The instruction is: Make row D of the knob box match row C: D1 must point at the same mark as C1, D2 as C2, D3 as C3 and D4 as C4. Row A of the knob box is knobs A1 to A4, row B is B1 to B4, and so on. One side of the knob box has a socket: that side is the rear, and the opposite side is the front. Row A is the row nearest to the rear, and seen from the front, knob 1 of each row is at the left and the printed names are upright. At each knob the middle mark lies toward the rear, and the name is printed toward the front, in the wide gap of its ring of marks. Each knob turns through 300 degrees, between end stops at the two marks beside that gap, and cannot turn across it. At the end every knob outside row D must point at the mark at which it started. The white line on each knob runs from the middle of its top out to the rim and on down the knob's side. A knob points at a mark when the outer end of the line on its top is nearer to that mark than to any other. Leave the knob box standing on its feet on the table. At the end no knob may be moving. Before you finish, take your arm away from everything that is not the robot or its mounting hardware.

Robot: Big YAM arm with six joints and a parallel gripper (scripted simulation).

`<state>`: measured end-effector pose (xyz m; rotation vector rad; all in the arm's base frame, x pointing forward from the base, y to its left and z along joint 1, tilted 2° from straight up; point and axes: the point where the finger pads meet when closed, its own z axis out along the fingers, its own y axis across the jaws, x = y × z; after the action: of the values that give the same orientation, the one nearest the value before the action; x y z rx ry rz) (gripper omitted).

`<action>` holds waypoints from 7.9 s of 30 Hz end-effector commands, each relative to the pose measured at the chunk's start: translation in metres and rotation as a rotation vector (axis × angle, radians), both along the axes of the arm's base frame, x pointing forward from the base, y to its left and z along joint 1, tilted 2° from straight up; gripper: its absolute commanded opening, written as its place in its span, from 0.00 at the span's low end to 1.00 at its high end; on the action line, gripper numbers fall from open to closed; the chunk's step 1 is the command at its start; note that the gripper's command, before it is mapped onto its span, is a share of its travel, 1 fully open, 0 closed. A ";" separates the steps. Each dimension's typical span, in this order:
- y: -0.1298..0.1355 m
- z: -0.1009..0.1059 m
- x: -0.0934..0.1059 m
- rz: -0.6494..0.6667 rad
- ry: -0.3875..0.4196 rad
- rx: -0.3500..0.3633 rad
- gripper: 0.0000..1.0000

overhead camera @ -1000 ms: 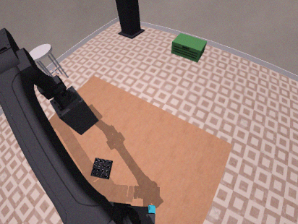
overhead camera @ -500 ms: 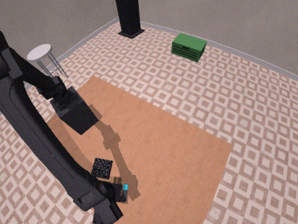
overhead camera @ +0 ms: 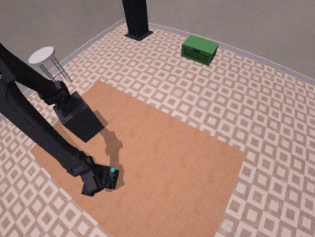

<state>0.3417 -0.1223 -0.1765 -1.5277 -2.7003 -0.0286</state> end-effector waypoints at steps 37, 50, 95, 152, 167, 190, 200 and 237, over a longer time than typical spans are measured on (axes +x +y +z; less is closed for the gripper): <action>-0.004 0.001 0.004 0.006 -0.039 -0.013 1.00; -0.004 0.001 0.004 0.006 -0.039 -0.013 1.00; -0.004 0.001 0.004 0.006 -0.039 -0.013 1.00; 0.009 0.009 0.005 0.004 -0.068 -0.022 1.00; 0.033 0.009 -0.010 0.004 -0.067 -0.020 1.00; 0.044 0.007 -0.016 0.005 -0.063 -0.018 1.00; 0.044 0.007 -0.016 0.005 -0.063 -0.018 1.00; 0.044 0.007 -0.016 0.005 -0.063 -0.018 1.00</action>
<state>0.3137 -0.0788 -0.1773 -1.5360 -2.7257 -0.0359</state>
